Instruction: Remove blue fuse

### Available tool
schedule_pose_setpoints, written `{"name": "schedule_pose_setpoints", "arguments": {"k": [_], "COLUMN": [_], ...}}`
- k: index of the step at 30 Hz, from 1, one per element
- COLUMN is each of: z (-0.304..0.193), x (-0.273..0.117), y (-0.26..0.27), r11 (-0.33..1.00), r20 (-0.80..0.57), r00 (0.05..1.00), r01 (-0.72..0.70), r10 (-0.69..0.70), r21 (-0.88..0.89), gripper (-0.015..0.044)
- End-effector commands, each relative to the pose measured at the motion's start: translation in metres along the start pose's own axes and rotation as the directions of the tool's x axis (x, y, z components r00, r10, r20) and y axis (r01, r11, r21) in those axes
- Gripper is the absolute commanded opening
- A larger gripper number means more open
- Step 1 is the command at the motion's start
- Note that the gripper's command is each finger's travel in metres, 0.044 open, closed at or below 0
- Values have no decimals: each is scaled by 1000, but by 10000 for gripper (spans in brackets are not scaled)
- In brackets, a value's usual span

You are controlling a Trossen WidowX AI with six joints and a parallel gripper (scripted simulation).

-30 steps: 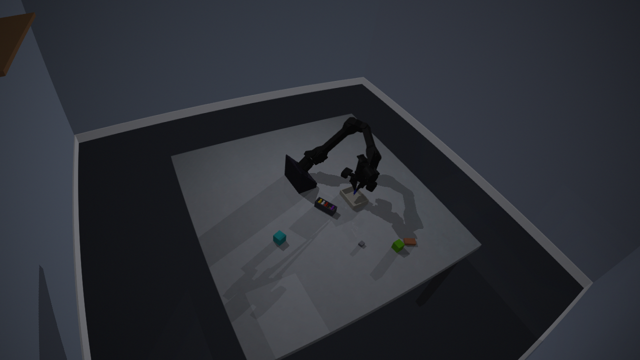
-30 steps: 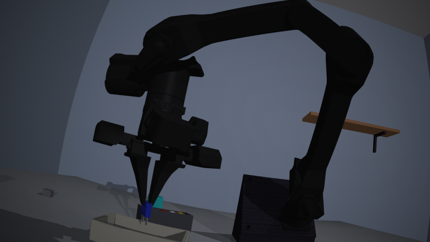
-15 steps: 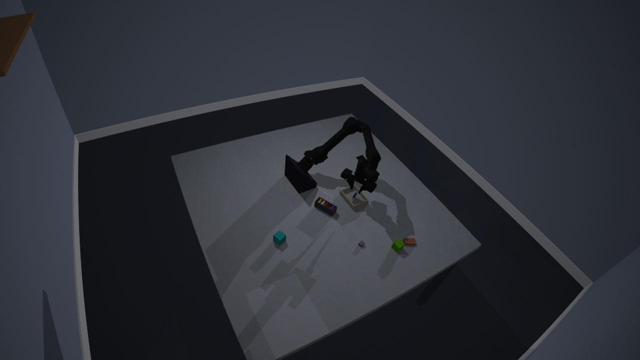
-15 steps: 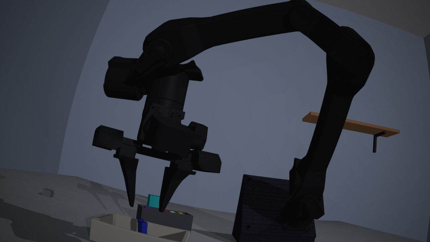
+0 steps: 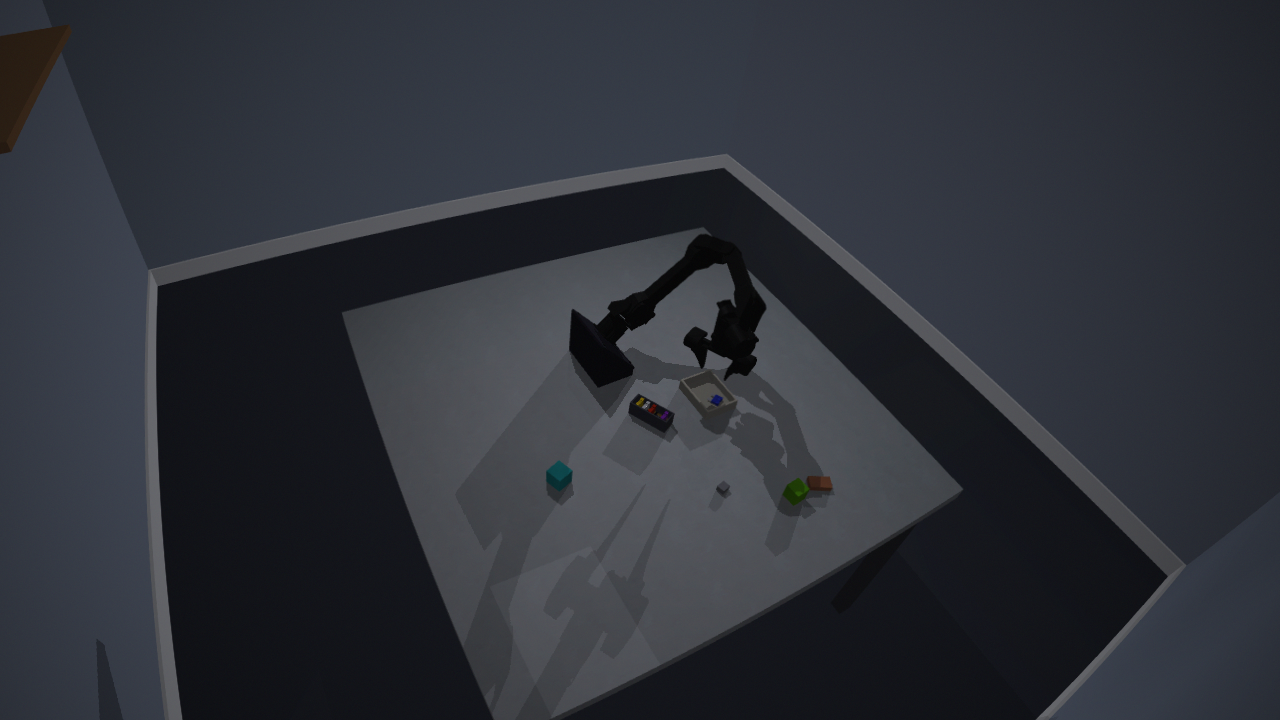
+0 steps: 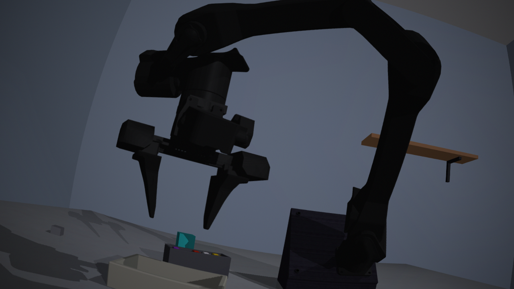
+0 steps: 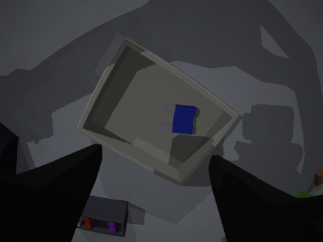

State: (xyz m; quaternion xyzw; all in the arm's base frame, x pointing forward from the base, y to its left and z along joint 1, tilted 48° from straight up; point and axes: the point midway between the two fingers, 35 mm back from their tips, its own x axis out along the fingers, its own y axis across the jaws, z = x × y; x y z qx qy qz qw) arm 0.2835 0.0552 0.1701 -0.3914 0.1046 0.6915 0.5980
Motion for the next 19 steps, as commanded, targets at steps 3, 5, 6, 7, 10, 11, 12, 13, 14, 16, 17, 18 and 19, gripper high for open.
{"name": "schedule_pose_setpoints", "arguments": {"k": [3,5,6,7,10,11,12,13,14,16,17,18,19], "z": [0,0,0,0,0,0,0,0,0,0,0,0,0], "x": [0,0,0,0,0,0,0,0,0,0,0,0,0], "y": [0,0,0,0,0,0,0,0,0,0,0,0,0], "r11": [1000,1000,1000,1000,1000,1000,1000,1000,1000,1000,1000,1000,1000], "r20": [0,0,0,0,0,0,0,0,0,0,0,0,0], "r00": [1000,1000,1000,1000,1000,1000,1000,1000,1000,1000,1000,1000,1000], "r01": [0,0,0,0,0,0,0,0,0,0,0,0,0], "r10": [0,0,0,0,0,0,0,0,0,0,0,0,0], "r21": [0,0,0,0,0,0,0,0,0,0,0,0,0], "gripper": [330,330,330,330,330,330,330,330,330,330,330,330,330]}}
